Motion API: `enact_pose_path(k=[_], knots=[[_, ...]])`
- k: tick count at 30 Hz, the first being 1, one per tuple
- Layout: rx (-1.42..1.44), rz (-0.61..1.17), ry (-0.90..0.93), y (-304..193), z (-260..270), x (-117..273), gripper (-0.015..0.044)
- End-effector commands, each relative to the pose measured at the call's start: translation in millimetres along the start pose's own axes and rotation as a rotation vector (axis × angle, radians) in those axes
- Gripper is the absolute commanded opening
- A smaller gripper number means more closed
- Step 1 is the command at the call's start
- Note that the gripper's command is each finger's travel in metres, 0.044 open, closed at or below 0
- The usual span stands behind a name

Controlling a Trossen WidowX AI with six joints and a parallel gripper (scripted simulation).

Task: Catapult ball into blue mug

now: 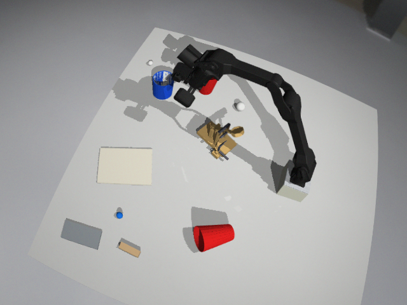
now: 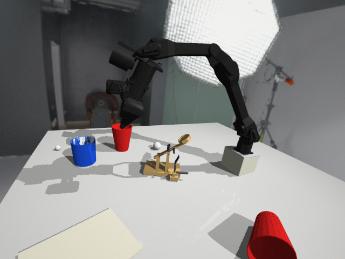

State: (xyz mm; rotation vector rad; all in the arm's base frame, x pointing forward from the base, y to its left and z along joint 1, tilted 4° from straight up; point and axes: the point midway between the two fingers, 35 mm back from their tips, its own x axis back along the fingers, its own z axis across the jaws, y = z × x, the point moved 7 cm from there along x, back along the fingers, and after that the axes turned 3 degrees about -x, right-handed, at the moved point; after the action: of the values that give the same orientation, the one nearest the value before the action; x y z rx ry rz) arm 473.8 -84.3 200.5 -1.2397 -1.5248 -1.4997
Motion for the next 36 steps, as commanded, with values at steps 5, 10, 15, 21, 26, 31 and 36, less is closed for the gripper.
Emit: enact_pose_path(k=[5,10,15,21,26,31,36], knots=[[-0.212,-0.184,0.040,29,-51,24,0.0440],[-0.311,-0.275,0.060,40,-80,36,0.0440],[-0.314,-0.278,0.060,40,-81,36,0.0440],[-0.314,-0.278,0.060,40,-81,36,0.0440],[-0.315,-0.278,0.060,41,-81,36,0.0440],[-0.316,-0.278,0.058,48,-84,33,0.0440],[-0.313,-0.270,0.053,46,-84,30,0.0440]])
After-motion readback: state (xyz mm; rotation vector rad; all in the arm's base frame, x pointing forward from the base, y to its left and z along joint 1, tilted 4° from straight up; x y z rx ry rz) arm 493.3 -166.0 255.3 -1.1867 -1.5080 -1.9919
